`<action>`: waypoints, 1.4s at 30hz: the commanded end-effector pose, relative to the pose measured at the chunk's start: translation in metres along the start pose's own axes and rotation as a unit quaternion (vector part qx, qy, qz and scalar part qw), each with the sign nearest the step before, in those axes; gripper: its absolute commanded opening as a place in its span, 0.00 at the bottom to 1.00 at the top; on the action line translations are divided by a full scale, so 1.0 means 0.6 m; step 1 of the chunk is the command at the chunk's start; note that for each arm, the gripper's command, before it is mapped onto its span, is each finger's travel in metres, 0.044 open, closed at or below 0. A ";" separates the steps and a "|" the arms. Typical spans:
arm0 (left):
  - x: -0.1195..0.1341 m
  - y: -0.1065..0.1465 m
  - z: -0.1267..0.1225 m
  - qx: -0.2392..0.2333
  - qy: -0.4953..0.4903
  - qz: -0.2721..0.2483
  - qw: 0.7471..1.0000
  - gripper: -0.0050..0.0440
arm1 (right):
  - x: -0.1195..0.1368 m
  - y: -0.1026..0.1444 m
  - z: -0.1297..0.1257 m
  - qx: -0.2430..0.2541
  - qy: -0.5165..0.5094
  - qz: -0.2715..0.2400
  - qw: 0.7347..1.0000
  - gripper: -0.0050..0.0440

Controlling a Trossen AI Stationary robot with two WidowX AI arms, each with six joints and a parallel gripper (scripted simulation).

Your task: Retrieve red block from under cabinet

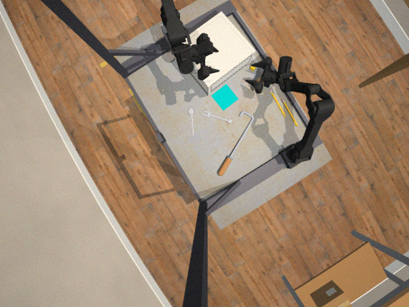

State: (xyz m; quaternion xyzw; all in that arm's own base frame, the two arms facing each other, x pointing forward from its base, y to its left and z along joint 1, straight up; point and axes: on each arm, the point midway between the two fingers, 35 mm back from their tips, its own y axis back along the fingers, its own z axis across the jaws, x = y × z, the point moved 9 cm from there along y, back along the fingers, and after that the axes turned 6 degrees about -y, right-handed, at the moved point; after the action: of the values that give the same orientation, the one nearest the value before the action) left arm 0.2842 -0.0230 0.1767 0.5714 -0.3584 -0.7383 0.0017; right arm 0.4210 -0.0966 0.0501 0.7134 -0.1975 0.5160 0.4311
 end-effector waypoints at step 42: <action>-0.010 0.004 -0.010 0.013 0.003 0.001 1.000 1.00 | 0.157 -0.093 -0.277 0.059 0.283 -0.243 0.926 0.63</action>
State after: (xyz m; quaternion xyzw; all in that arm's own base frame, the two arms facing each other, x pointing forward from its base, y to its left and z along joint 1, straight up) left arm 0.2842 -0.0231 0.1767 0.5704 -0.3592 -0.7386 0.0017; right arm 0.4086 0.0447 0.1050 0.6113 0.0927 0.5608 0.5507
